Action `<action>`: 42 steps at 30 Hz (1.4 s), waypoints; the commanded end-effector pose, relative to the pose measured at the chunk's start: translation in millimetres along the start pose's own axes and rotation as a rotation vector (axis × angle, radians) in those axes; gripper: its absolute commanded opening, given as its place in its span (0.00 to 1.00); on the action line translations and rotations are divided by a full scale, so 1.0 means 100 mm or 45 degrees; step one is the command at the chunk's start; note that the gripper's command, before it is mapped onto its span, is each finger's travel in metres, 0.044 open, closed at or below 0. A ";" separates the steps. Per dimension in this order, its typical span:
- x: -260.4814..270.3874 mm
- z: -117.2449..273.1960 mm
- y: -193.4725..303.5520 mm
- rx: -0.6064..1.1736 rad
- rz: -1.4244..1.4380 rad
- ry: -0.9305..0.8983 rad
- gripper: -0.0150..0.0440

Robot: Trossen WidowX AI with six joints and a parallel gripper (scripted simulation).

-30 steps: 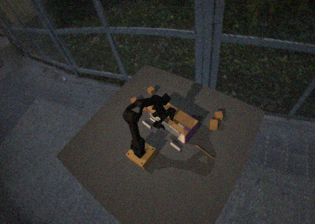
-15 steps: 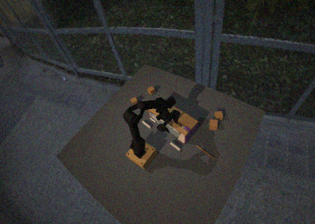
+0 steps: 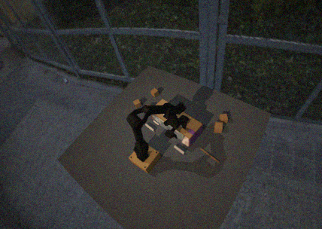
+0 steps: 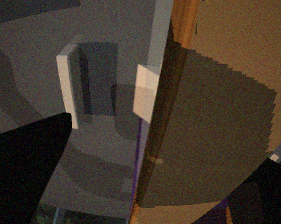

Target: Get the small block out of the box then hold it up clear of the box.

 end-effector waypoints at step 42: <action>0.16 0.47 0.77 -0.385 -2.656 -0.162 0.74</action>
Point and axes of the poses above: the point midway between the two fingers, 35 mm back from their tips, its own z axis back along the fingers, its own x axis across the jaws, y = z × x, the point moved 9 cm from there along z, back along the fingers, and after that the axes turned 8 degrees about -z, right-handed, at the moved point
